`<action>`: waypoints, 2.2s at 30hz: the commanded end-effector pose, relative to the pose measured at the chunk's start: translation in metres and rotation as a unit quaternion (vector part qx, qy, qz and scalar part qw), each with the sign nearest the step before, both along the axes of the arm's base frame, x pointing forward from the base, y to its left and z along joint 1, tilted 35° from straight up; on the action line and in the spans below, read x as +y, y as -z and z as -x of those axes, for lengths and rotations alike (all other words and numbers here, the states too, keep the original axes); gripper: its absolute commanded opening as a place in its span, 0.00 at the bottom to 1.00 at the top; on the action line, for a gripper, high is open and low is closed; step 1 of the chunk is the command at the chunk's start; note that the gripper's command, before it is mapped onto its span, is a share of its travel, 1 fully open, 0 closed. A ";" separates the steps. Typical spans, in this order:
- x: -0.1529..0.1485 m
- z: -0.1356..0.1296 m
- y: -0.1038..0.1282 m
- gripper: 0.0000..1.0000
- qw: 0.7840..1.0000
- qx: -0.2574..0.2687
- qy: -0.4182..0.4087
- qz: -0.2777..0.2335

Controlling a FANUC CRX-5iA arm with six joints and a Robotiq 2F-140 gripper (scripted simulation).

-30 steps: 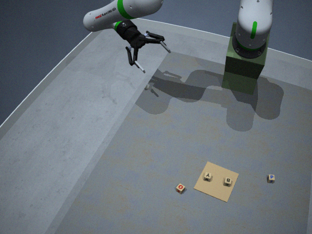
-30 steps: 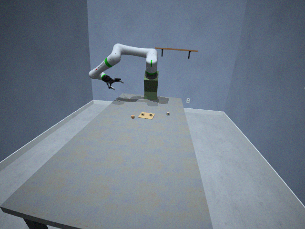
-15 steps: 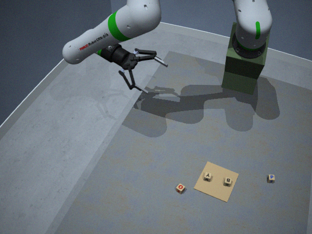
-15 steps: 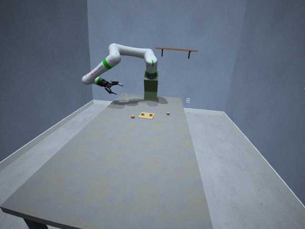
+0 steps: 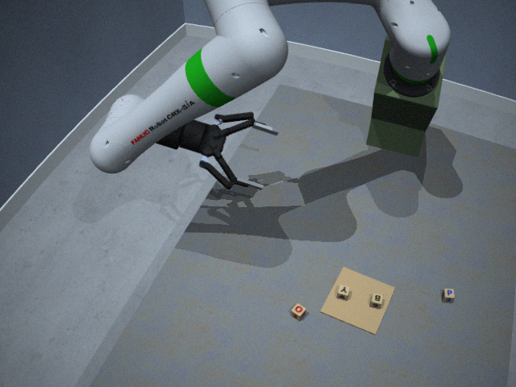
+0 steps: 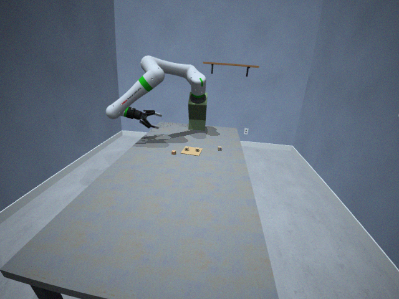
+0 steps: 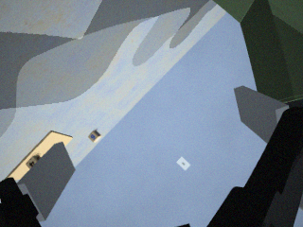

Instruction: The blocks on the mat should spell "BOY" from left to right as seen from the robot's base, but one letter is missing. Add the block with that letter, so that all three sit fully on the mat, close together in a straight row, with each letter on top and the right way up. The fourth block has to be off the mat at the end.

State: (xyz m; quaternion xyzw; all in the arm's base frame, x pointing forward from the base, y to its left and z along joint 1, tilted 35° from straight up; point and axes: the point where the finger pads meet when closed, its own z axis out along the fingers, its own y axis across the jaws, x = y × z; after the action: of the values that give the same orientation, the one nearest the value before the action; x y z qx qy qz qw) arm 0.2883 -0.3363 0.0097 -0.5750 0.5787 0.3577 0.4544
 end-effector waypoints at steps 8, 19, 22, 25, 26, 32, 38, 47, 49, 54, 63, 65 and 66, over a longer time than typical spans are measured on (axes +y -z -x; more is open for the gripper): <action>0.043 -0.057 -0.031 1.00 0.987 -0.012 -0.121 0.104; 0.086 -0.099 -0.062 1.00 0.955 -0.043 -0.226 0.189; 0.098 -0.109 -0.071 1.00 0.942 -0.055 -0.254 0.211; 0.111 -0.119 -0.080 1.00 0.928 -0.068 -0.281 0.233; 0.116 -0.123 -0.084 1.00 0.923 -0.073 -0.291 0.241; 0.138 -0.139 -0.100 1.00 0.896 -0.097 -0.335 0.275; 0.168 -0.158 -0.124 1.00 0.854 -0.133 -0.390 0.317; 0.213 -0.180 -0.159 1.00 0.787 -0.190 -0.457 0.368; 0.218 -0.182 -0.163 1.00 0.779 -0.197 -0.464 0.373; 0.246 -0.193 -0.186 1.00 0.732 -0.235 -0.499 0.399; 0.295 -0.206 -0.226 1.00 0.649 -0.301 -0.548 0.433; 0.306 -0.208 -0.236 1.00 0.630 -0.316 -0.557 0.440; 0.306 -0.208 -0.236 1.00 0.630 -0.316 -0.557 0.440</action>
State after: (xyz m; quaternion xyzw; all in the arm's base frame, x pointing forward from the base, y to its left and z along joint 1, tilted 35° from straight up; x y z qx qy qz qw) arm 0.4924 -0.0472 0.2314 -0.9933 0.0892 0.0671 0.0310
